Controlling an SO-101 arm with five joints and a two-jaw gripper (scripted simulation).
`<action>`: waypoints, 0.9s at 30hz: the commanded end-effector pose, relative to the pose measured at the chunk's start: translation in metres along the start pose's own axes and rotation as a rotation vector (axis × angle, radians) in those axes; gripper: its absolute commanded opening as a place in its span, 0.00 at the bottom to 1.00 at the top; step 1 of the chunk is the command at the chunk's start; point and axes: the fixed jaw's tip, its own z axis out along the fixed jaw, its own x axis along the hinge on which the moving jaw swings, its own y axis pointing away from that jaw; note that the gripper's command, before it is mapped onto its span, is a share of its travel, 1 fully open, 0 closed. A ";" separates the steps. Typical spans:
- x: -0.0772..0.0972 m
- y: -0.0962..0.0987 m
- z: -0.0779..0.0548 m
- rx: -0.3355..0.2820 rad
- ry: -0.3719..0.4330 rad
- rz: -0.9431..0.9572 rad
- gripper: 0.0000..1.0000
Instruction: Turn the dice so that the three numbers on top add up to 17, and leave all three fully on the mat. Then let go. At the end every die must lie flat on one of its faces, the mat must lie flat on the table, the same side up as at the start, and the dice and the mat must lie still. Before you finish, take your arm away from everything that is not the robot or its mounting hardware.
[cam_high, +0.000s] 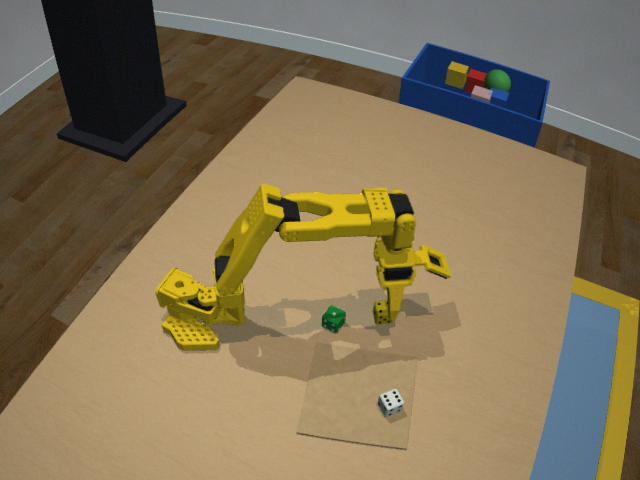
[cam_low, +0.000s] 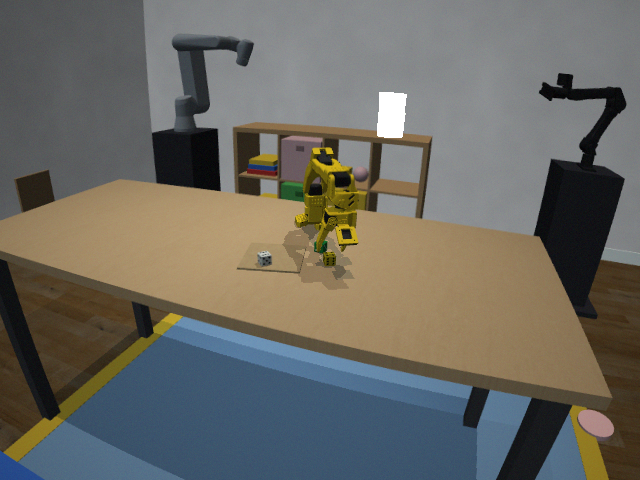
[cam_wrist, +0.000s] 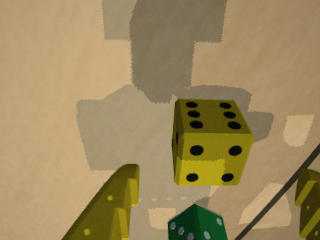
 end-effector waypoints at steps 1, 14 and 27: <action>-0.004 0.003 0.000 -0.004 -0.041 -0.002 0.31; -0.004 0.003 0.014 -0.004 -0.041 -0.002 0.31; -0.003 0.003 0.016 -0.004 -0.041 -0.002 0.31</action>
